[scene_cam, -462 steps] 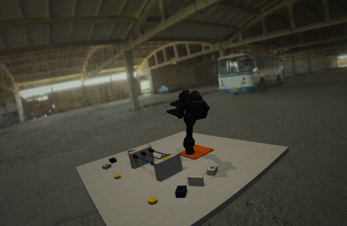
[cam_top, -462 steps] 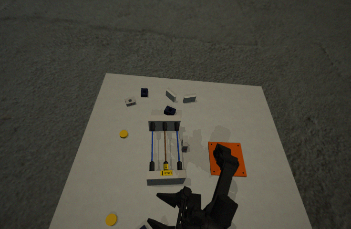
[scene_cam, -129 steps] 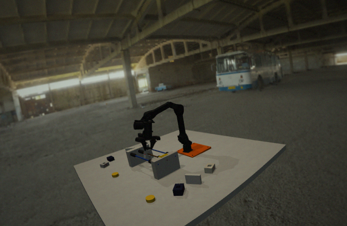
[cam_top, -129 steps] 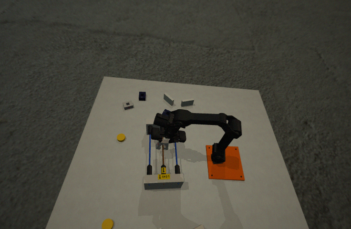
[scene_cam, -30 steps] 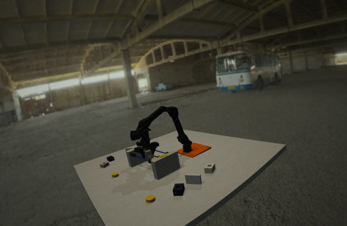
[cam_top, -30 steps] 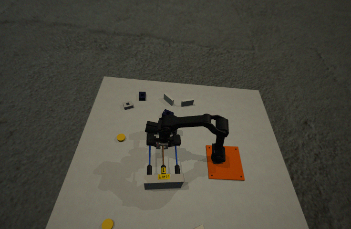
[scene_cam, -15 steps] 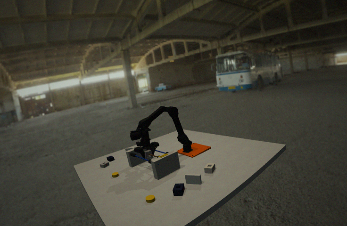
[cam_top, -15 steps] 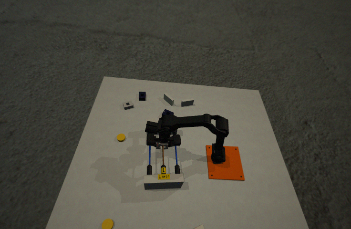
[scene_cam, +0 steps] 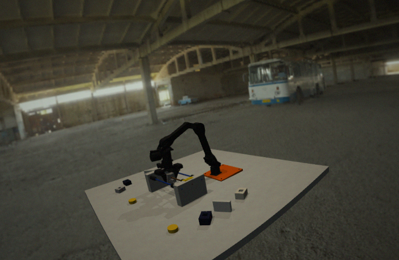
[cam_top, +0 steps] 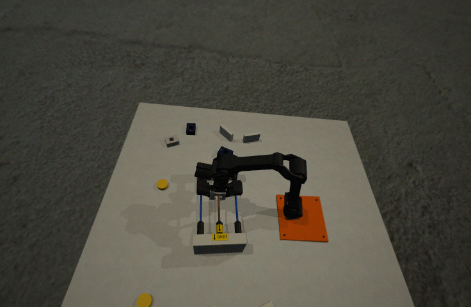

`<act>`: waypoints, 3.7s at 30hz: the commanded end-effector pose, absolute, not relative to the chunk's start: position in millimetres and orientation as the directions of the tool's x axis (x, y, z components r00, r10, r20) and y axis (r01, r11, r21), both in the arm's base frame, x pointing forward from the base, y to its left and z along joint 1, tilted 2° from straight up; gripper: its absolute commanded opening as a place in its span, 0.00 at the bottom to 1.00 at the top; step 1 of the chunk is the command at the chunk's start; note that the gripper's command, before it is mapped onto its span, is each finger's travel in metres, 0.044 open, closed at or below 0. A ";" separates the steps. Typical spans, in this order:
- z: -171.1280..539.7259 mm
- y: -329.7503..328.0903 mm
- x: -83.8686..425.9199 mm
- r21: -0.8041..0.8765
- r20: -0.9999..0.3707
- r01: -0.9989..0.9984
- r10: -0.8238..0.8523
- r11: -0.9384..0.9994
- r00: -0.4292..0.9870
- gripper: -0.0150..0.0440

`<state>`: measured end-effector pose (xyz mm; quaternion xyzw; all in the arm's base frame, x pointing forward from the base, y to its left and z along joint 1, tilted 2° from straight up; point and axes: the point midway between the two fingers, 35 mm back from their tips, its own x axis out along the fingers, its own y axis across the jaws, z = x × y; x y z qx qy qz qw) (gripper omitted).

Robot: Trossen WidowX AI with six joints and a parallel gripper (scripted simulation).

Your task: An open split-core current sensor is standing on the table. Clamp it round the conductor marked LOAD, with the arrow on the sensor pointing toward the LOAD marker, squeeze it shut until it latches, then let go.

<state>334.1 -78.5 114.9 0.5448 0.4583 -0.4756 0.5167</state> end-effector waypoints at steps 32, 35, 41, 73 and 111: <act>125.3 -78.7 333.7 0.273 -0.962 0.961 -0.003 -0.050 0.273 0.25; 128.5 -78.7 333.4 0.314 -0.949 0.948 -0.007 -0.050 0.314 0.25; 128.7 -78.7 333.3 0.317 -0.948 0.947 -0.007 -0.050 0.317 0.25; 128.7 -78.7 333.3 0.317 -0.948 0.947 -0.007 -0.050 0.317 0.25; 128.7 -78.7 333.3 0.317 -0.948 0.947 -0.007 -0.050 0.317 0.25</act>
